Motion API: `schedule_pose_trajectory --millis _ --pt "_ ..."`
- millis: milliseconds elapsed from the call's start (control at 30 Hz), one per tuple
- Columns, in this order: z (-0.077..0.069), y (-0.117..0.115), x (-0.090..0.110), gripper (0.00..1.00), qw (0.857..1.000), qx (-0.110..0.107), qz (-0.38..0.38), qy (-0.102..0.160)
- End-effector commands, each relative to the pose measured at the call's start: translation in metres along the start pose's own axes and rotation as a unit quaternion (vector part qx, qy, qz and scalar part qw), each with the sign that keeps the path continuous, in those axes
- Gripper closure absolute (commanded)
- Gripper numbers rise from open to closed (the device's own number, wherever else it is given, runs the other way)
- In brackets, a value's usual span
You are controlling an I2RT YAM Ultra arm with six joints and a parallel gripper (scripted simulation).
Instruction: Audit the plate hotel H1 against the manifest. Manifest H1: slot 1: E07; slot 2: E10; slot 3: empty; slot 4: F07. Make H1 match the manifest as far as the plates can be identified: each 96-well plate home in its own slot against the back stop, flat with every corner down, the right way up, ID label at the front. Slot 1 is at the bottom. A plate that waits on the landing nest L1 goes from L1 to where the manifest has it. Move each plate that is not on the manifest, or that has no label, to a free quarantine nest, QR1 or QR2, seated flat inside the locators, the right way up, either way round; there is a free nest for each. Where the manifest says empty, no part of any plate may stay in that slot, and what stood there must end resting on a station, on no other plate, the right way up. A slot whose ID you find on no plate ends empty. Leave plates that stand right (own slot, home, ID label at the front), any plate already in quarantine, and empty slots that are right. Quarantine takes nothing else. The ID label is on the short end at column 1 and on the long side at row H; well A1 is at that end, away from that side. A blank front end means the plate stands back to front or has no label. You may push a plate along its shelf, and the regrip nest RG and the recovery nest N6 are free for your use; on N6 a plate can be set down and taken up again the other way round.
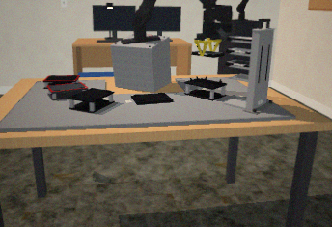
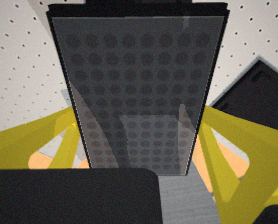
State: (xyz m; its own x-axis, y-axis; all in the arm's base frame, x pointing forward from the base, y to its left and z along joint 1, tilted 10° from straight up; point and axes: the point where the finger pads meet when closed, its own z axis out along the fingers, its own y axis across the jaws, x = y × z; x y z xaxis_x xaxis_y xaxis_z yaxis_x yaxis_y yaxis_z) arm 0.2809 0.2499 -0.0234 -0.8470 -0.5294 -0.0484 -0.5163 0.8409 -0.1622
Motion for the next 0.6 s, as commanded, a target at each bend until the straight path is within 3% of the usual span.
schedule_pose_trajectory --millis 0,467,567 --pt "-0.030 0.003 -0.009 0.14 1.000 -0.003 0.002 -0.022" --pt "-0.062 0.003 -0.008 0.14 1.000 -0.003 0.002 -0.022" --pt "-0.063 0.003 -0.008 0.14 1.000 -0.003 0.002 -0.022"
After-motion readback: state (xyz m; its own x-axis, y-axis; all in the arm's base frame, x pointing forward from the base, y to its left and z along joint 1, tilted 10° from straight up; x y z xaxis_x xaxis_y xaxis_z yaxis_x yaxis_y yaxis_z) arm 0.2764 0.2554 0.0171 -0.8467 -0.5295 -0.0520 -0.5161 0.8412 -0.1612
